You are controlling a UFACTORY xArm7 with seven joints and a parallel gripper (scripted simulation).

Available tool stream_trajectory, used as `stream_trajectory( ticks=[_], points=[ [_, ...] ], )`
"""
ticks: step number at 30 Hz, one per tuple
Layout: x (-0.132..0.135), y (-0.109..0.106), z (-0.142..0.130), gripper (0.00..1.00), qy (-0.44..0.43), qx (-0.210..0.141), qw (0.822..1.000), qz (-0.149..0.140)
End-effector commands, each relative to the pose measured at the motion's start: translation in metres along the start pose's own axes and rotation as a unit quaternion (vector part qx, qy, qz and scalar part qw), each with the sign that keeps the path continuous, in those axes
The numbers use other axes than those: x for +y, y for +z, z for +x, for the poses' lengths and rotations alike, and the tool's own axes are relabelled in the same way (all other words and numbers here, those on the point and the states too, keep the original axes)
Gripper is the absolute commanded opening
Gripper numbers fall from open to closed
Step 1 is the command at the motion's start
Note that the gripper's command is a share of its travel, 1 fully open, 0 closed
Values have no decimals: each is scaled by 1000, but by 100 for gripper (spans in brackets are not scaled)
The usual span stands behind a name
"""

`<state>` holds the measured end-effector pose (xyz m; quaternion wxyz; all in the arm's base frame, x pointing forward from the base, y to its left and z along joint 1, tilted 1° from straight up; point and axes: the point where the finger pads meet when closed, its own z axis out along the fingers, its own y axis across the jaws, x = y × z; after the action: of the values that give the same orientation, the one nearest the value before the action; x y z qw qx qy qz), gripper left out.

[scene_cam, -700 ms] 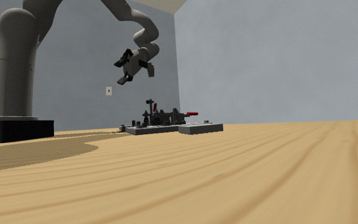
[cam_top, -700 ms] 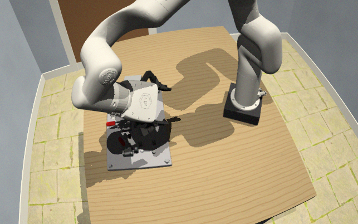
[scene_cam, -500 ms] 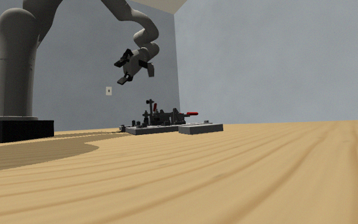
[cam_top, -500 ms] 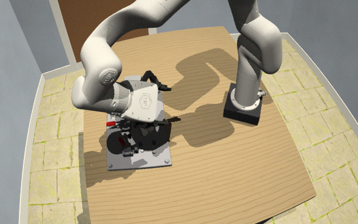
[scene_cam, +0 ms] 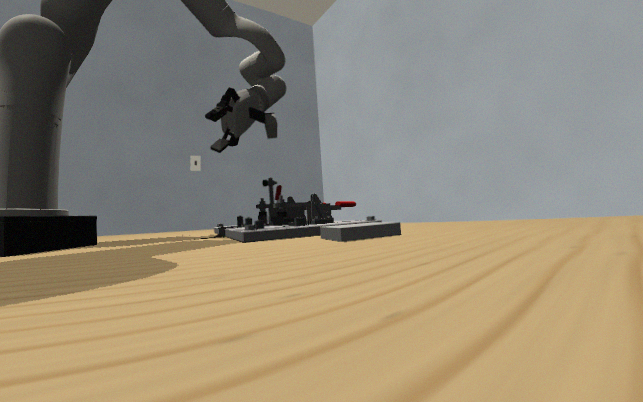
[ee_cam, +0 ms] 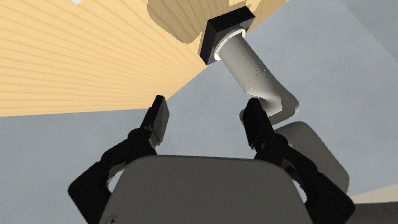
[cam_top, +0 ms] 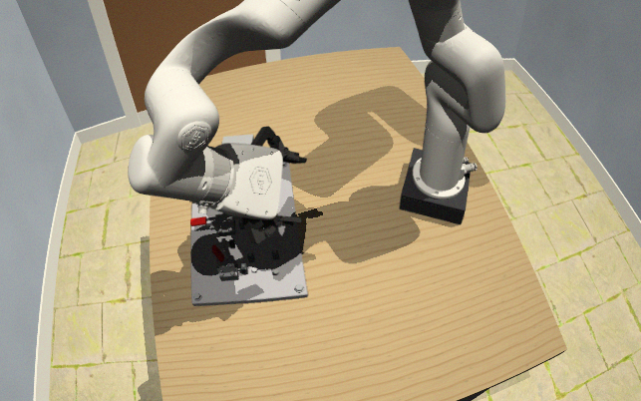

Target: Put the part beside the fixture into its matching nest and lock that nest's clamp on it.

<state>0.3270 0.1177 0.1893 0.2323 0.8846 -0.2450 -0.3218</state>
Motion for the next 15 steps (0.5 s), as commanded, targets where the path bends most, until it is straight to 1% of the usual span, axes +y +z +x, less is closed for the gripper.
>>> stream_trajectory(
  ticks=[1, 3, 6, 8, 9, 10, 11, 13, 14, 15],
  points=[
    [3, 0, 11, 100, -20, 19, 999, 33],
    [6, 1, 27, 100, -49, 48, 995, 74],
    [9, 1, 37, 100, -66, 69, 991, 98],
    [13, 1, 47, 100, -84, 91, 985, 121],
    [13, 1, 48, 100, -85, 93, 984, 123],
    [16, 1, 55, 100, -98, 112, 979, 139],
    [18, 1, 59, 100, -104, 121, 976, 147],
    [18, 1, 59, 100, -104, 121, 976, 147],
    [23, 1, 69, 100, -123, 151, 966, 169],
    [25, 1, 72, 100, -129, 161, 963, 175]
  ],
)
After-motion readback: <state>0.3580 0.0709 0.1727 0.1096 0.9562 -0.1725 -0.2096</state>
